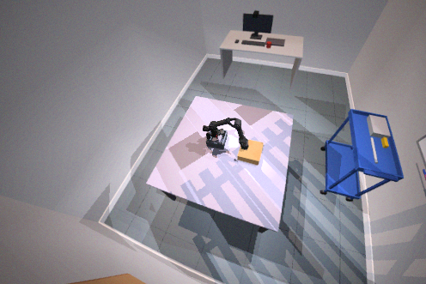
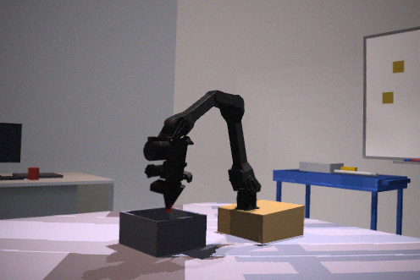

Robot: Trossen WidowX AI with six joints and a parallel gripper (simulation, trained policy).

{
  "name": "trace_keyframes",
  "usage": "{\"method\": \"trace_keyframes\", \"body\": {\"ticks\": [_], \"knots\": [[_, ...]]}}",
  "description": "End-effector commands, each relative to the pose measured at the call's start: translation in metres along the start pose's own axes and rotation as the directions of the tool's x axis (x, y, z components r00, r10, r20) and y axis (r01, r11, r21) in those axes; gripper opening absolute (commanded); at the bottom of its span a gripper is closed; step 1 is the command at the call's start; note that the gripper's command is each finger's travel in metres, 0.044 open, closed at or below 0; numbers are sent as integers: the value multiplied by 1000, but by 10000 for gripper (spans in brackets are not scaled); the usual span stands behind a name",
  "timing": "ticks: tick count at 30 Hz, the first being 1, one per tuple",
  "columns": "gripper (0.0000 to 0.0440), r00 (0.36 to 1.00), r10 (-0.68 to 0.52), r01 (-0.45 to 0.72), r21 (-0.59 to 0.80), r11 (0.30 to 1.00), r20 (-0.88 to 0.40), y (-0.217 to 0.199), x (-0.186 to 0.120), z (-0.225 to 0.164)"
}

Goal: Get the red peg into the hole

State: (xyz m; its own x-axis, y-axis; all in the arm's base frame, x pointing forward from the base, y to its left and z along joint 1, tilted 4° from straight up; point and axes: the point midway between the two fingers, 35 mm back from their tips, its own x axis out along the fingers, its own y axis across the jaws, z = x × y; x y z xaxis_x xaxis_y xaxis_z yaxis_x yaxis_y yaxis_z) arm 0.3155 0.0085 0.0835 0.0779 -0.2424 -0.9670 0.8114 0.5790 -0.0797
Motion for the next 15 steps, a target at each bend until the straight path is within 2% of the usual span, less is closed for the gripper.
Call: {"method": "trace_keyframes", "body": {"ticks": [1,10,12,15], "knots": [[0,1000,10,-10,-14,1000,-12,2,8,9],[10,998,20,-25,-82,996,-67,2,37,16],[43,996,18,-26,-98,995,-84,2,43,15],[116,994,16,-27,-111,993,-106,3,52,15]]}}
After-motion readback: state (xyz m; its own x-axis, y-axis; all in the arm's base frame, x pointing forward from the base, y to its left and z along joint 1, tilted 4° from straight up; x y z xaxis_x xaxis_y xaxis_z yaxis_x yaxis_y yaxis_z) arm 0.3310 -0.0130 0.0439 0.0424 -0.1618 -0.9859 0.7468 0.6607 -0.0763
